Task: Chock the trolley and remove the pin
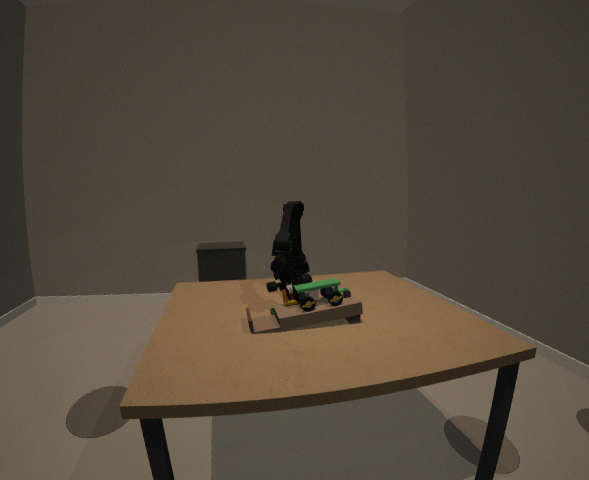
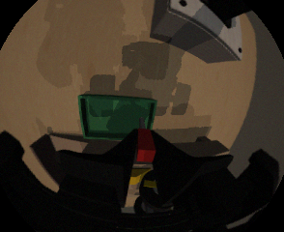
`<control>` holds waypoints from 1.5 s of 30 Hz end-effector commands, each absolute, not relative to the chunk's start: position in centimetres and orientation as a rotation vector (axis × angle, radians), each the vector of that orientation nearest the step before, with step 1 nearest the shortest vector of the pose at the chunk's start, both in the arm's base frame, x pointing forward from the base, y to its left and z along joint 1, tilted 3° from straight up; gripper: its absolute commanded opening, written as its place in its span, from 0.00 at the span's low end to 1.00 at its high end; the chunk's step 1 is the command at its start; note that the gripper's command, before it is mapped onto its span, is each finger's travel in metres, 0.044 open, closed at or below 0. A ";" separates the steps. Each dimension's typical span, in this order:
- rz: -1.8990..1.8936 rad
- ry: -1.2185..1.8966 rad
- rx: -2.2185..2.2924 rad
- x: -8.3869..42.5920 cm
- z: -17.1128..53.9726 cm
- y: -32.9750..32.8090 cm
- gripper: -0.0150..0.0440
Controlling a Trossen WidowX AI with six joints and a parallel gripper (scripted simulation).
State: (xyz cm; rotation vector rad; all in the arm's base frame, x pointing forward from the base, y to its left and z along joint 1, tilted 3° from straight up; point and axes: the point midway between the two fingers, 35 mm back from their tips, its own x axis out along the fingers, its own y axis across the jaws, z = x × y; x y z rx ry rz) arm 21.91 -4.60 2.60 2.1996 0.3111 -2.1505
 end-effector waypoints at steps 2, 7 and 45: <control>-2.152 0.312 2.207 21.9 2.4 -4.6 0.43; -2.152 0.312 2.207 22.0 2.4 -5.0 0.58; -2.152 0.309 2.205 22.0 1.3 -7.2 0.58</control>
